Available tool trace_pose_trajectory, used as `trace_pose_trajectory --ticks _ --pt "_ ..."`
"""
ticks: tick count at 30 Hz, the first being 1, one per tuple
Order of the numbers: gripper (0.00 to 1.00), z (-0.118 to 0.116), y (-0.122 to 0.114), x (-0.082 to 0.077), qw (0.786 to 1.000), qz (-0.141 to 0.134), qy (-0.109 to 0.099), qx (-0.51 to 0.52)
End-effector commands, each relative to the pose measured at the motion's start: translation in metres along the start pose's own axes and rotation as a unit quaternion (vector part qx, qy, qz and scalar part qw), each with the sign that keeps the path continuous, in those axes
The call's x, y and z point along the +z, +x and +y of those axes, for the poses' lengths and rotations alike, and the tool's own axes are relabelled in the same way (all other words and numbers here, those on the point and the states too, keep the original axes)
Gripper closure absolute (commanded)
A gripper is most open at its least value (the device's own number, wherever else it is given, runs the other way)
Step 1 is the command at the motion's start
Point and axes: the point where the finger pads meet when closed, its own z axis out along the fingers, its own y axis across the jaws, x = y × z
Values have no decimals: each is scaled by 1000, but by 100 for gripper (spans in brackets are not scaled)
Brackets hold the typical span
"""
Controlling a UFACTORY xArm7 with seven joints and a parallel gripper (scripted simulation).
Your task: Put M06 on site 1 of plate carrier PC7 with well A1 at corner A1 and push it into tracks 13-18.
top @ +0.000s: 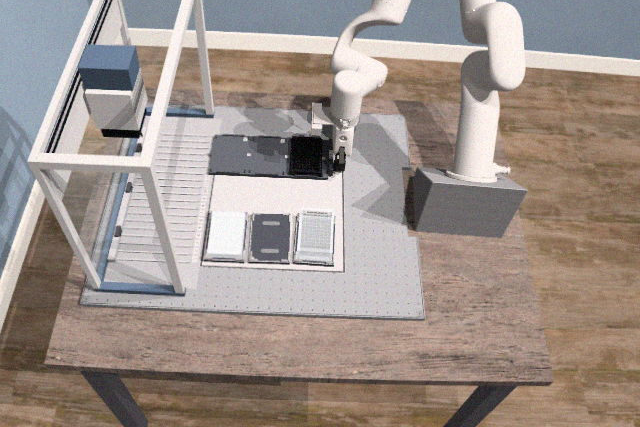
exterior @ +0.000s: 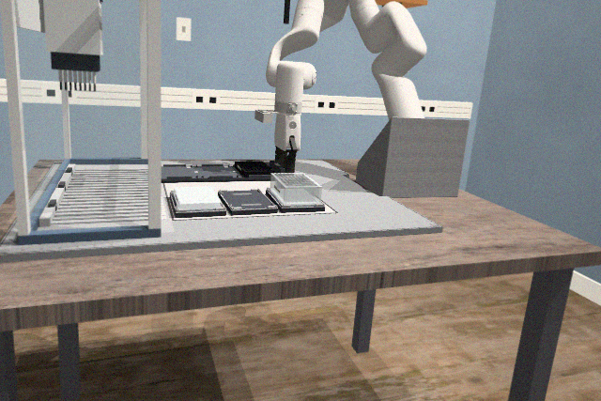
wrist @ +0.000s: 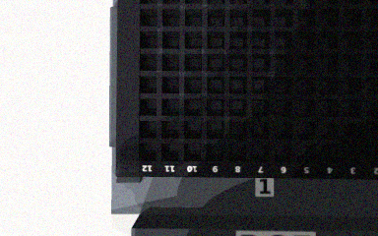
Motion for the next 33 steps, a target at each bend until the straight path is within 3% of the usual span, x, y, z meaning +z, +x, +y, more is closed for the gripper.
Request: trace_pose_trajectory --ticks 1,33 --pt "18 0 5 -1 1000 2 0 0" --pt "18 0 33 -1 1000 2 0 0"
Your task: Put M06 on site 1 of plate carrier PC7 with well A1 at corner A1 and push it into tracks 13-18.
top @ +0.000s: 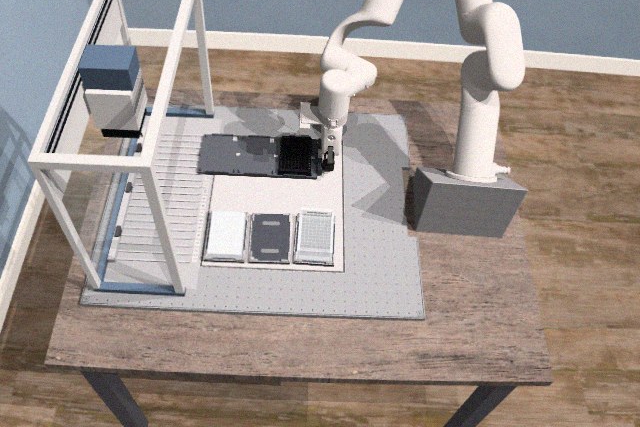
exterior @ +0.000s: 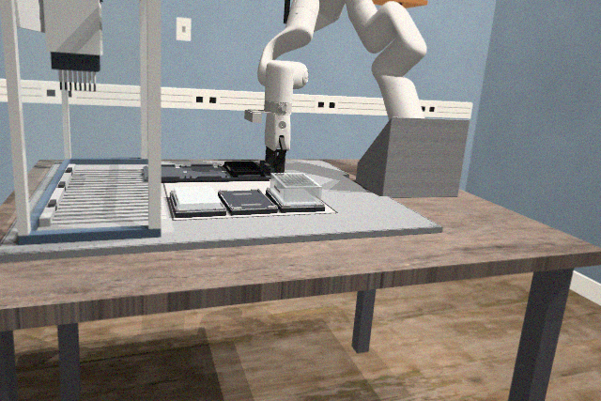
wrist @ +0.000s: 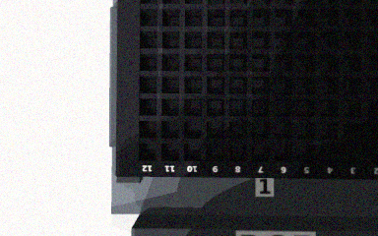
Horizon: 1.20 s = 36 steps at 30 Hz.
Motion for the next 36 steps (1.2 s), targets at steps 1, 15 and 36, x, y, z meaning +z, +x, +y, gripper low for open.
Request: trace_pose_trajectory --ticks 1,15,36 --pt "18 -1 5 -1 1000 2 0 0" --pt "18 -1 17 -1 1000 2 0 0" --pt "18 -1 36 -1 1000 2 1 0"
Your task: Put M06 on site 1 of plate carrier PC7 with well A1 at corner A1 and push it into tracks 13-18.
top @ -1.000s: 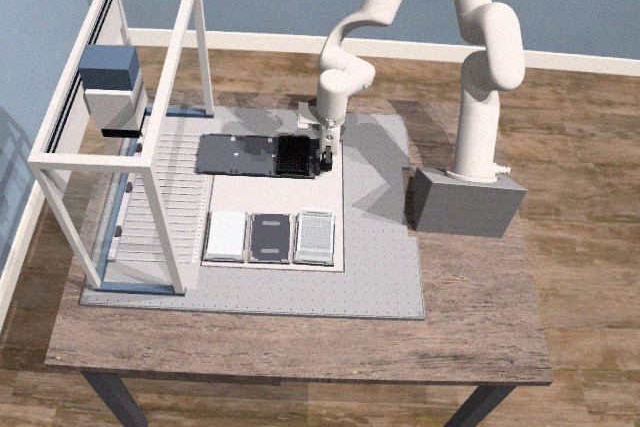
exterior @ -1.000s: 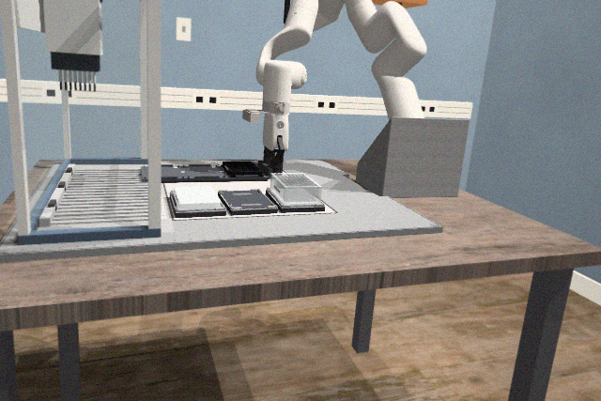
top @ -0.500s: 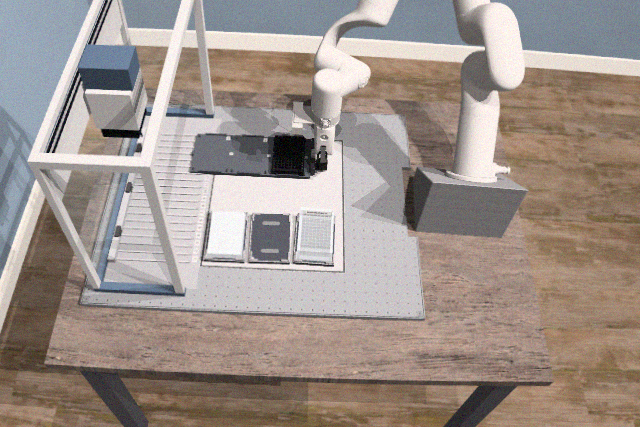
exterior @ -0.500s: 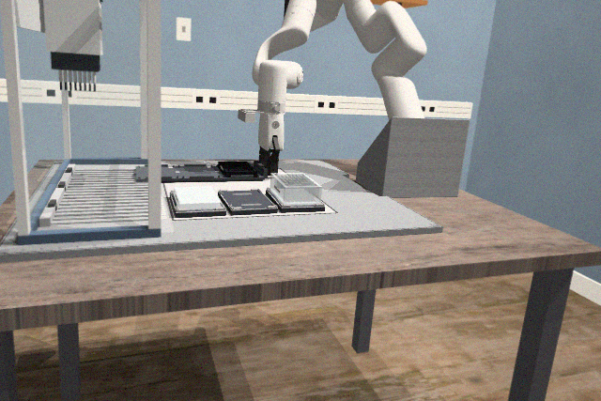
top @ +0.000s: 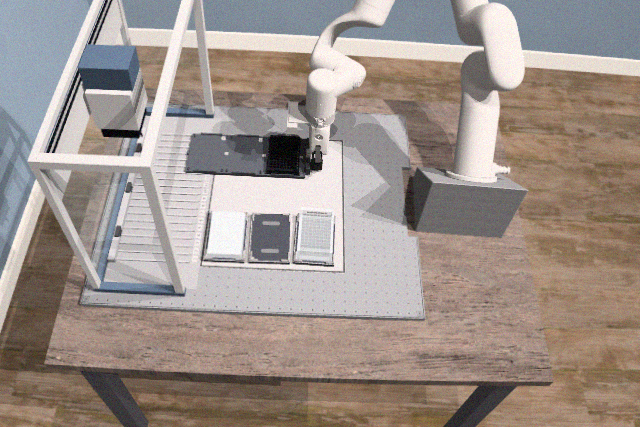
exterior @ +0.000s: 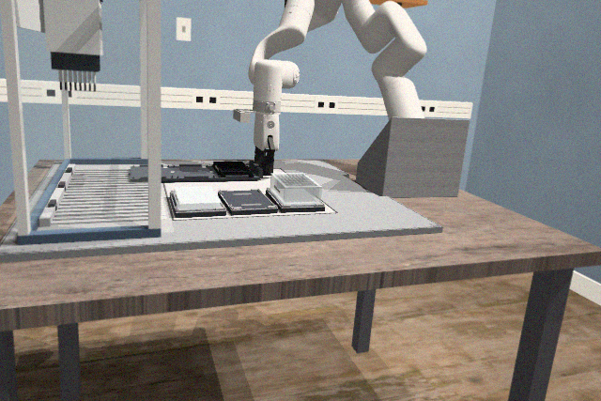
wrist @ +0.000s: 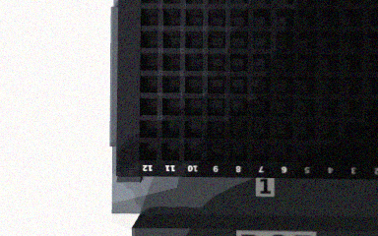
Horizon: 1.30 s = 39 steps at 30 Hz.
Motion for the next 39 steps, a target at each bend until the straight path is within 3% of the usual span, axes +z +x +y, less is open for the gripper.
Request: trace_pose_trajectory --ticks 1,39 --pt "18 -1 5 -1 1000 2 1 0" --pt "18 -1 39 -1 1000 2 1 0"
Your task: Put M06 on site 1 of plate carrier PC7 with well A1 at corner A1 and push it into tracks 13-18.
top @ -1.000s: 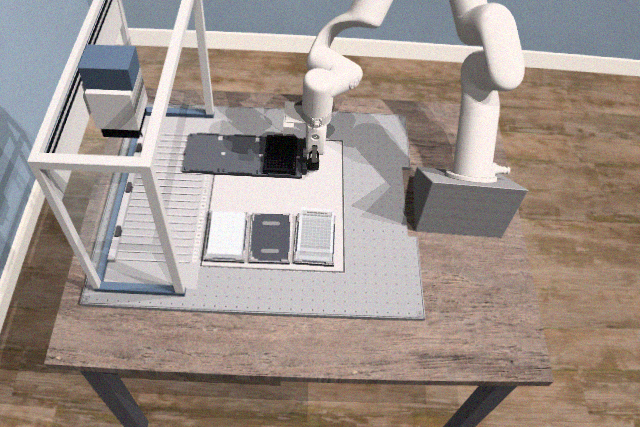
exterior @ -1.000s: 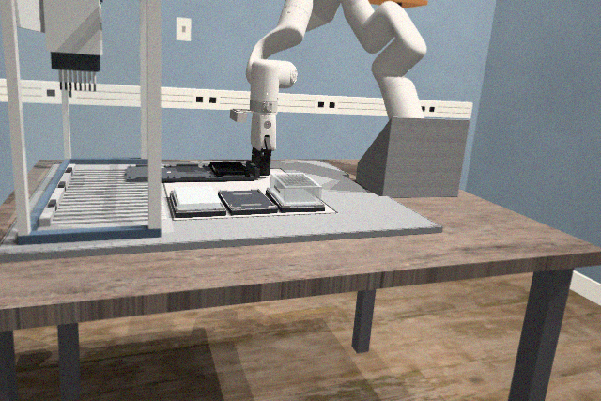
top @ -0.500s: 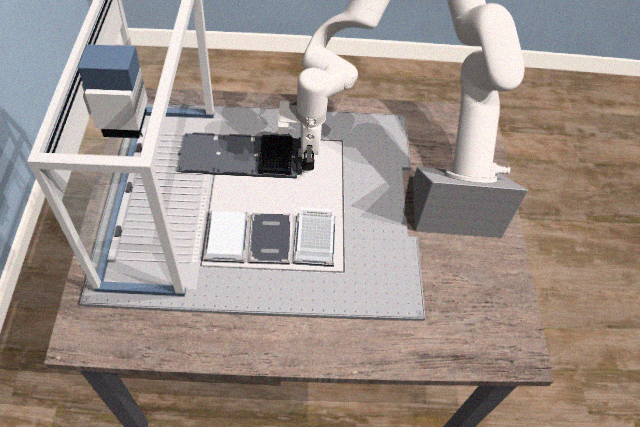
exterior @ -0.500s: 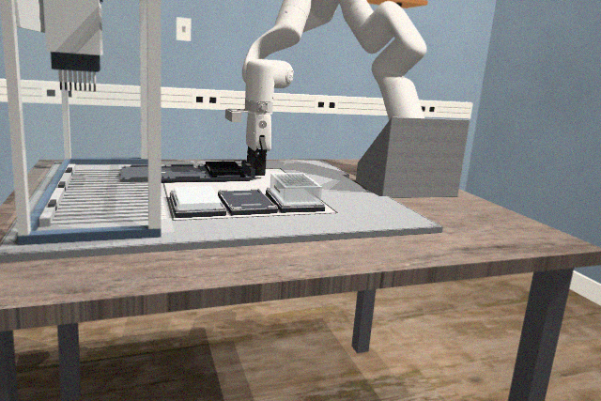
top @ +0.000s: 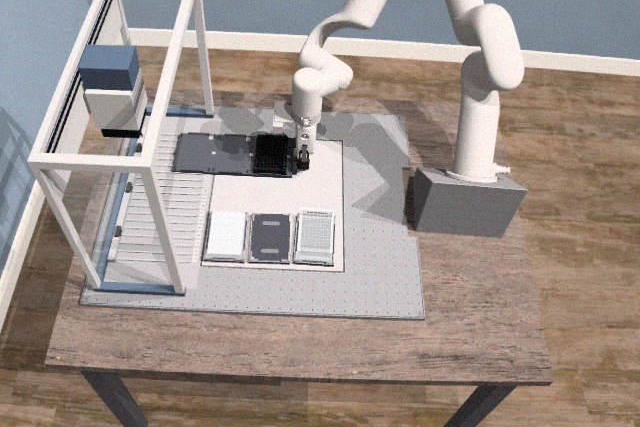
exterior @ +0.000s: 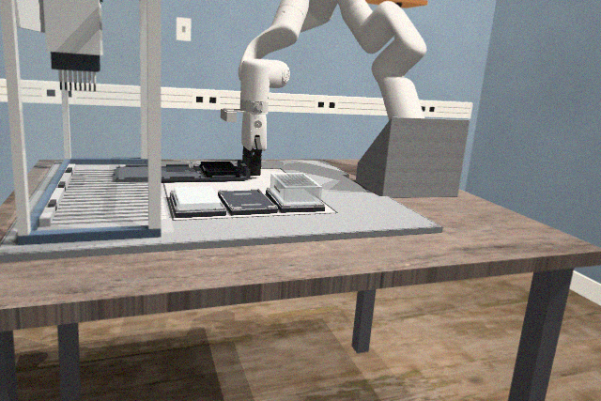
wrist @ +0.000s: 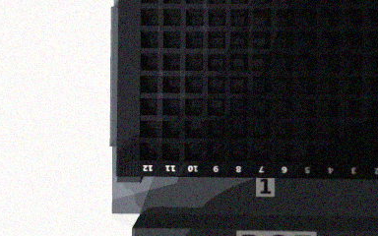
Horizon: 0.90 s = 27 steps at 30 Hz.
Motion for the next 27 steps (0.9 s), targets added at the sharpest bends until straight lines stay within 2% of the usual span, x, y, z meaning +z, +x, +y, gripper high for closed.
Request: trace_pose_trajectory --ticks 1,27 --pt "18 -1 5 -1 1000 2 1 0" --pt "18 -1 27 -2 1000 2 1 0"
